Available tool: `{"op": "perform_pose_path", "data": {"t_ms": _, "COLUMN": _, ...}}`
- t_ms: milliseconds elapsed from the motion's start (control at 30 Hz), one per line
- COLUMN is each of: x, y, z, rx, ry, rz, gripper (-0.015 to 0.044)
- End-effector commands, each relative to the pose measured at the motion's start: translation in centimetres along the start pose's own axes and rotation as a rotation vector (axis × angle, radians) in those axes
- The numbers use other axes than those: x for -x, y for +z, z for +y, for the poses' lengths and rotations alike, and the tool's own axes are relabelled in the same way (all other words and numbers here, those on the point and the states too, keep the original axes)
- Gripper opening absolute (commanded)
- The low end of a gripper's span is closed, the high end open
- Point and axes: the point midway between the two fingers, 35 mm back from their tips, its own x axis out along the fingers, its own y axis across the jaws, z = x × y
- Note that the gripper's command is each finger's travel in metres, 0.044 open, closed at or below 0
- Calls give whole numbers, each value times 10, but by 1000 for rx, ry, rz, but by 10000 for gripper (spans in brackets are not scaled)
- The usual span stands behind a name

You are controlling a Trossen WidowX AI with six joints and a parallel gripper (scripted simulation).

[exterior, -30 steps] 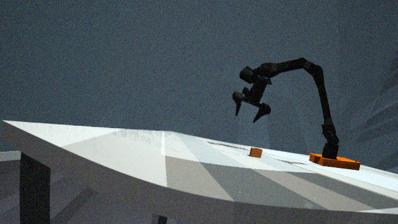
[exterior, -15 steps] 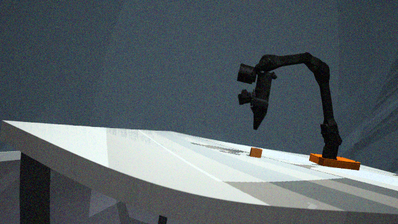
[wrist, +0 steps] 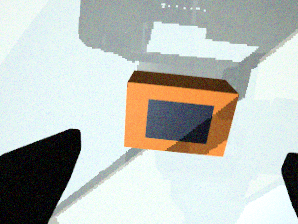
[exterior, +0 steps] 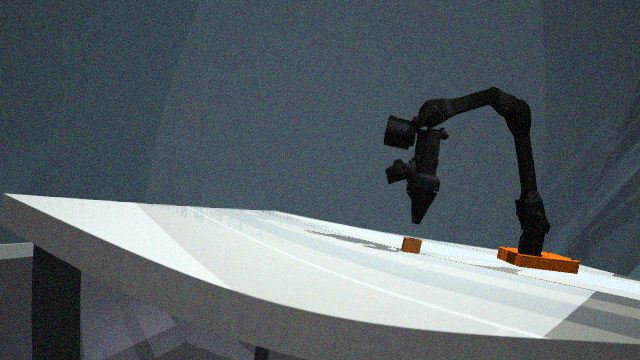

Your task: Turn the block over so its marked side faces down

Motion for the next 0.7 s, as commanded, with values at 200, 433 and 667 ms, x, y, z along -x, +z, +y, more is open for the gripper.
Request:
{"op": "perform_pose_path", "data": {"t_ms": 200, "x": -20, "y": -2, "z": 1, "rx": 5, "ry": 4, "rz": 2, "gripper": 440}}
{"op": "perform_pose_path", "data": {"t_ms": 433, "x": -30, "y": -2, "z": 1, "rx": 5, "ry": 4, "rz": 2, "gripper": 440}}
{"op": "perform_pose_path", "data": {"t_ms": 667, "x": -42, "y": -2, "z": 1, "rx": 5, "ry": 4, "rz": 2, "gripper": 440}}
